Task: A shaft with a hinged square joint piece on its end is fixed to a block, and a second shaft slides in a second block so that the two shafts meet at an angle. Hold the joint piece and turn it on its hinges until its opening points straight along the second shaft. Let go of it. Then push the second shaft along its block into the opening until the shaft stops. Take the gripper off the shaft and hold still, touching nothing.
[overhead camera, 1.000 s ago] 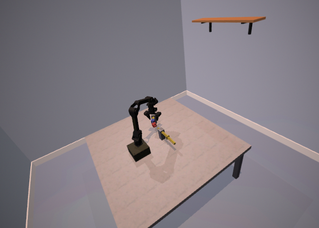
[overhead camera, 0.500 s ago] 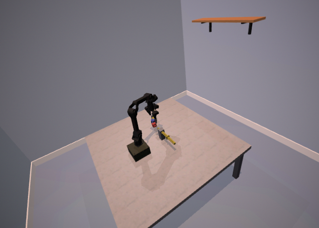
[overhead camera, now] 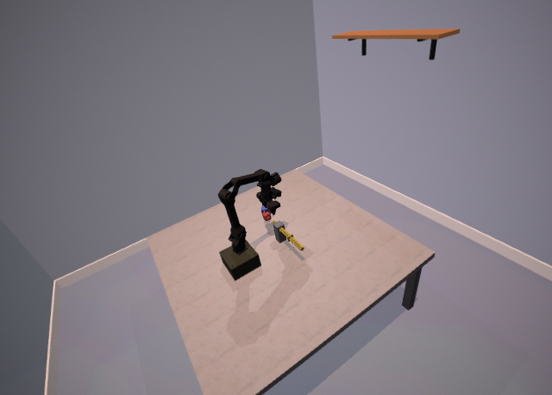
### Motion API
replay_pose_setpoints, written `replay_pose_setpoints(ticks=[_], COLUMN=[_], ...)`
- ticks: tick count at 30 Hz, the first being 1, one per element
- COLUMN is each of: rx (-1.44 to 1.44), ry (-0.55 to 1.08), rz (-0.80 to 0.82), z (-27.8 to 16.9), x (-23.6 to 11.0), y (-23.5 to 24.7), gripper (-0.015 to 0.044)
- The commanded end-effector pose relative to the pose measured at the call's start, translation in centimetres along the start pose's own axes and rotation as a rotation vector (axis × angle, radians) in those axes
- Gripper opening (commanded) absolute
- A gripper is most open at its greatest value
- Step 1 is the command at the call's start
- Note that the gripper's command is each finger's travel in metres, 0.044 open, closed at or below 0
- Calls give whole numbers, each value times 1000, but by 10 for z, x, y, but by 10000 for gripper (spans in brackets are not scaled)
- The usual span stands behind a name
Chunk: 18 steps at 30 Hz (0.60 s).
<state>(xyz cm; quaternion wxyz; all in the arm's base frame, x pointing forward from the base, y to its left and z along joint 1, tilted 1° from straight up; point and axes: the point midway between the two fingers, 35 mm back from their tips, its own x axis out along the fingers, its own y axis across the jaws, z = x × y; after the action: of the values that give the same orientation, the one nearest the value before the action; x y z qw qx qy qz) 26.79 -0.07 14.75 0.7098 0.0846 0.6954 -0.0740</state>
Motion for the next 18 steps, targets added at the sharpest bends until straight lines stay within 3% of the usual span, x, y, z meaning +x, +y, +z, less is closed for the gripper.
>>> replay_pose_setpoints(ticks=[1,18], rx=[25,511], ry=[-9,-14], rz=[-3,-31], z=[-1,-1], x=[1,8], y=[-1,-1], gripper=[440,440])
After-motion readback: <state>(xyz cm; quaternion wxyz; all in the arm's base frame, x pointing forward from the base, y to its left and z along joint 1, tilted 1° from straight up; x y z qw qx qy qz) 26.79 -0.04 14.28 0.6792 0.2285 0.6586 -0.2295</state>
